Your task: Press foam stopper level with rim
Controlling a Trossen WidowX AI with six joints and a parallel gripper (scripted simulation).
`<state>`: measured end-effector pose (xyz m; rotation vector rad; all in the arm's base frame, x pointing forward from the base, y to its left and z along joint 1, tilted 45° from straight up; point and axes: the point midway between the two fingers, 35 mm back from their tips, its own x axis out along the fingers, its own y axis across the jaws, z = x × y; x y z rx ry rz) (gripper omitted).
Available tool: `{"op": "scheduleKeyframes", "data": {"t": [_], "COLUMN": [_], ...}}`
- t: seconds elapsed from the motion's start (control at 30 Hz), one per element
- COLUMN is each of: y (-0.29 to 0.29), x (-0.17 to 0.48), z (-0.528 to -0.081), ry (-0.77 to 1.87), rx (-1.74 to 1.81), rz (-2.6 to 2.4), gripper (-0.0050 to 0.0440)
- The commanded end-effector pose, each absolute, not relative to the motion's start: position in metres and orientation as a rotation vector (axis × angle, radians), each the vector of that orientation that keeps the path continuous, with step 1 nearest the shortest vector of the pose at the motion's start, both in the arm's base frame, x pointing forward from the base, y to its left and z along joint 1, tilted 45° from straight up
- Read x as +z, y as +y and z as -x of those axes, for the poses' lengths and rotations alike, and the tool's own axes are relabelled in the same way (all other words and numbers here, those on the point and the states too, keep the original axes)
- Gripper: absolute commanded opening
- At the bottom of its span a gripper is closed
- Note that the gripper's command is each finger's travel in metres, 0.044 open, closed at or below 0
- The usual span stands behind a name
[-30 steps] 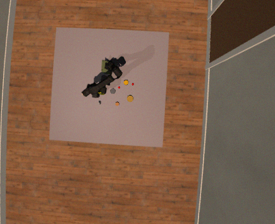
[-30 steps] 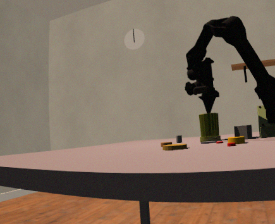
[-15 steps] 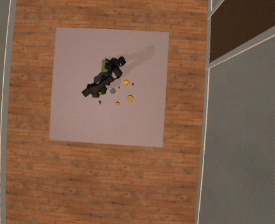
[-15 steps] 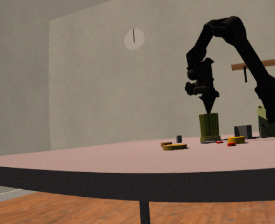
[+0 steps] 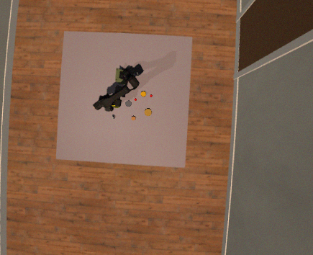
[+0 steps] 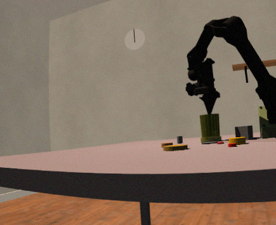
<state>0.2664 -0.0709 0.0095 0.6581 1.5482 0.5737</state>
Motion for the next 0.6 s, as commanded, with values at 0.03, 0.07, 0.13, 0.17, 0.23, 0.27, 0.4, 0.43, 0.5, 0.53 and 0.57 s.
{"op": "scheduleKeyframes", "data": {"t": [0.03, 0.07, 0.13, 0.17, 0.23, 0.27, 0.4, 0.43, 0.5, 0.53, 0.57], "y": [-0.065, -0.065, -0.066, -0.067, -0.074, -0.079, -0.091, -0.099, -0.114, -0.119, -0.120], "x": [0.007, 0.007, 0.007, 0.009, 0.015, 0.019, 0.030, 0.038, 0.053, 0.058, 0.059], "z": [-0.263, -0.264, -0.264, -0.265, -0.267, -0.268, -0.271, -0.272, -0.272, -0.272, -0.272], "ry": [1.566, 1.565, 1.563, 1.563, 1.563, 1.563, 1.564, 1.565, 1.565, 1.565, 1.565], "rx": [0.584, 0.584, 0.583, 0.582, 0.582, 0.582, 0.582, 0.582, 0.583, 0.584, 0.584], "rz": [-0.656, -0.656, -0.655, -0.655, -0.655, -0.655, -0.655, -0.655, -0.656, -0.656, -0.656], "gripper": [0.0000, 0.0000, 0.0000, 0.0000, 0.0000, 0.0000, 0.0000, 0.0000, 0.0000, 0.0000, 0.0000]}}
